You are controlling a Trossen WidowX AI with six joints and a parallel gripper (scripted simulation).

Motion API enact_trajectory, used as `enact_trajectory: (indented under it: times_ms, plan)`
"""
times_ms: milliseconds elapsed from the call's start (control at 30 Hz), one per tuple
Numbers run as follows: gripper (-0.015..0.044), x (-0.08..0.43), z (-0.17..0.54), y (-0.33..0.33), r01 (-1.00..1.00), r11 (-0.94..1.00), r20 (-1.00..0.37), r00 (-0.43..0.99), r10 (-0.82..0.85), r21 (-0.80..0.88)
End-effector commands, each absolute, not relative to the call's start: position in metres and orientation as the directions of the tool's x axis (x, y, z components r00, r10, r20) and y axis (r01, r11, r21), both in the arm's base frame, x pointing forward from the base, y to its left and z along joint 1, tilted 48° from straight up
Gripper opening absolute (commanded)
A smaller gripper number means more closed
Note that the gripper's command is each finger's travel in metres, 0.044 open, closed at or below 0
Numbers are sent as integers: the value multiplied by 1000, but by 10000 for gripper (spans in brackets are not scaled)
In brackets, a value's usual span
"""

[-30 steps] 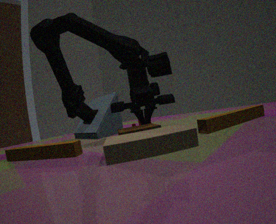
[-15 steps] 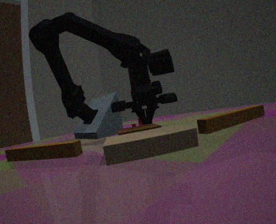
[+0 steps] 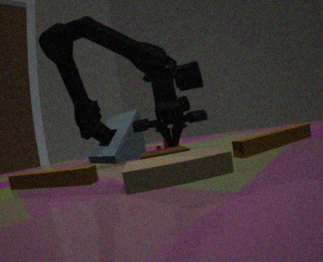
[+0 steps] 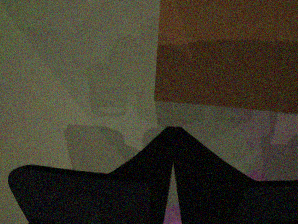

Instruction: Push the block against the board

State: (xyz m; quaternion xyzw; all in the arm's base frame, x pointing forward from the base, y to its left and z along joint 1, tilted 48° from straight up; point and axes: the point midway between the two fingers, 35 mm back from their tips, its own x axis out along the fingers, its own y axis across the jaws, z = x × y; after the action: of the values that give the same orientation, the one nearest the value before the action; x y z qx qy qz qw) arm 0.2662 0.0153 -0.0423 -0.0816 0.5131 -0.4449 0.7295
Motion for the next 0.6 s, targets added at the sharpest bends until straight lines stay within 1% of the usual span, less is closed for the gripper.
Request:
enact_trajectory:
  times_ms: [0,467,567]
  plan:
    - [0,258,-47,18,565,591,-678,73,-731,-576]
    - [0,239,-56,23,566,589,-676,72,-733,-578]
    - [0,243,-53,25,564,590,-675,76,-734,-577]
